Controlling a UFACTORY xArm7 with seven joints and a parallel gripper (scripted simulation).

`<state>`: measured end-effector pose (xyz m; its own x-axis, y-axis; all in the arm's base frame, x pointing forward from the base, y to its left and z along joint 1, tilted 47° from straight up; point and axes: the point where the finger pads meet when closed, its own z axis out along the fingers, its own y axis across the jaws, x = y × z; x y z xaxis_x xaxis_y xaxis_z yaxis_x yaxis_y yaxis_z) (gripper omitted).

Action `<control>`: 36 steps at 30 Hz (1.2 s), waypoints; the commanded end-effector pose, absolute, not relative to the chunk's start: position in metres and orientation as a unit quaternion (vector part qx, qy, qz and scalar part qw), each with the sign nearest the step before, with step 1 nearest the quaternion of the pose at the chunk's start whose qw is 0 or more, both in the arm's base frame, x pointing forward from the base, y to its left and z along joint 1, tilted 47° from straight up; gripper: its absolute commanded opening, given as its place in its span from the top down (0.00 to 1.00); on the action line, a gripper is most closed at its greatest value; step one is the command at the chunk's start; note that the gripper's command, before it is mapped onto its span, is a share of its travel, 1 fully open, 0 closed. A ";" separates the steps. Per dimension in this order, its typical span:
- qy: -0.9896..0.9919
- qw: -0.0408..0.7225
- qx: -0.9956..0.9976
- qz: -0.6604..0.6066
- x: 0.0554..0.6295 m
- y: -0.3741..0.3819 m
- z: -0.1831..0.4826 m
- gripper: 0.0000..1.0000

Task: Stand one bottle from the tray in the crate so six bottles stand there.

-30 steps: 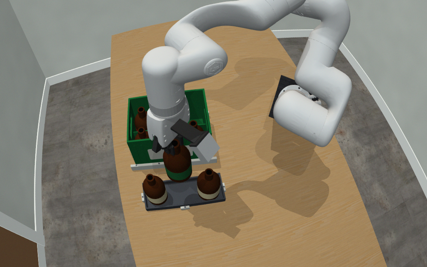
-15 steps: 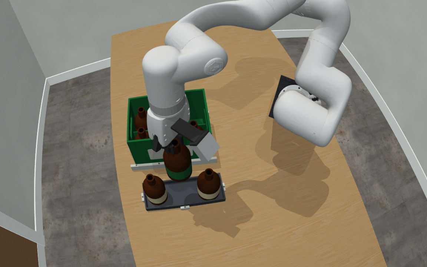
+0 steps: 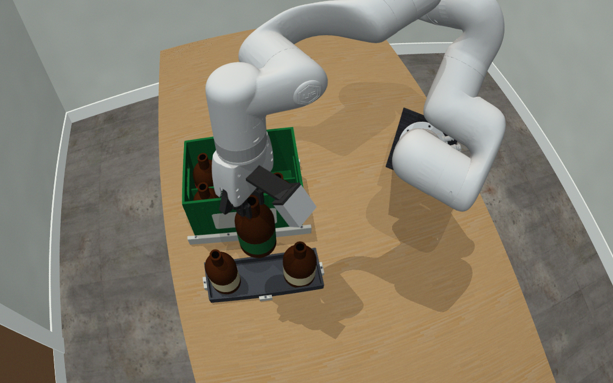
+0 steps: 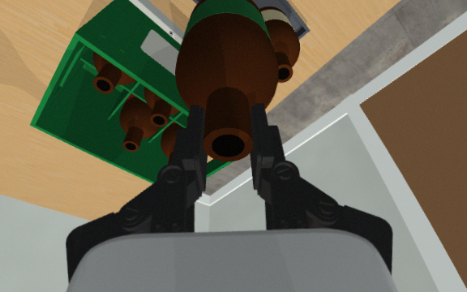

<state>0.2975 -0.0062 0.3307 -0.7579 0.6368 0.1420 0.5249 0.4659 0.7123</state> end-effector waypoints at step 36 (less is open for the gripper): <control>0.852 0.073 0.341 0.389 0.293 -0.040 0.300 1.00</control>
<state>0.2932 -0.0355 0.3019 -0.7582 0.6363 0.1421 0.5246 0.4660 0.7124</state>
